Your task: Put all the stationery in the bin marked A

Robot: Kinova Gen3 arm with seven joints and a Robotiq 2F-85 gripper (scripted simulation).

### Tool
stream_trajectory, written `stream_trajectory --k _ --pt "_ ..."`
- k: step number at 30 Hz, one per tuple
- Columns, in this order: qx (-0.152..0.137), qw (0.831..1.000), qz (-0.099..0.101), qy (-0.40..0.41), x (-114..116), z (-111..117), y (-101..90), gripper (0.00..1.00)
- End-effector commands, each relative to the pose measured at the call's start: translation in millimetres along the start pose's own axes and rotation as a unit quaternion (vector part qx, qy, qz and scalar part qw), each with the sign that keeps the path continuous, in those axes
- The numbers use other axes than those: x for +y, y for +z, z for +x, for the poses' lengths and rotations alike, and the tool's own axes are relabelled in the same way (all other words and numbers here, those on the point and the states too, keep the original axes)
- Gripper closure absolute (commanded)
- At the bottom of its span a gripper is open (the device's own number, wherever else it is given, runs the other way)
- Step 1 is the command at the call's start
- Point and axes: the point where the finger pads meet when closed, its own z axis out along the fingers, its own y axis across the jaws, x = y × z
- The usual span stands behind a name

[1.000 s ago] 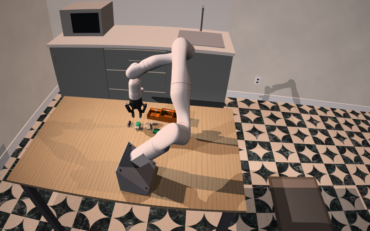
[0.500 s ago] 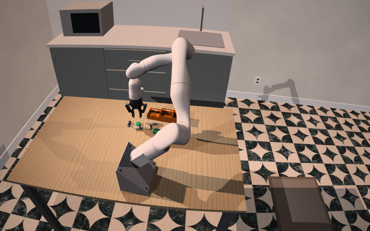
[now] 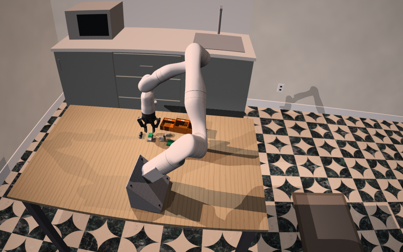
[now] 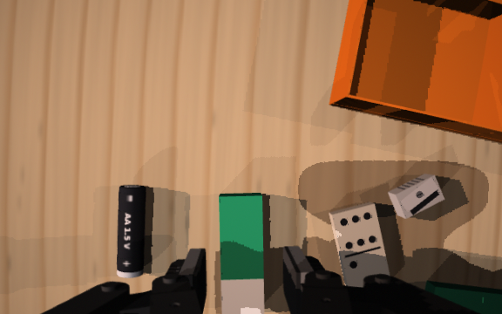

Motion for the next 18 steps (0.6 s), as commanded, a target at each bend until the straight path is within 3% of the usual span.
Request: stream_trajectory --k 1,4,18 --pt "-0.004 1.0 -0.002 0.0 -0.3 -4.5 18.3 0.62" --pt "-0.004 1.0 -0.002 0.0 -0.6 -5.5 27.3 0.62" --pt "-0.004 1.0 -0.002 -0.004 -1.2 -3.3 25.4 0.62"
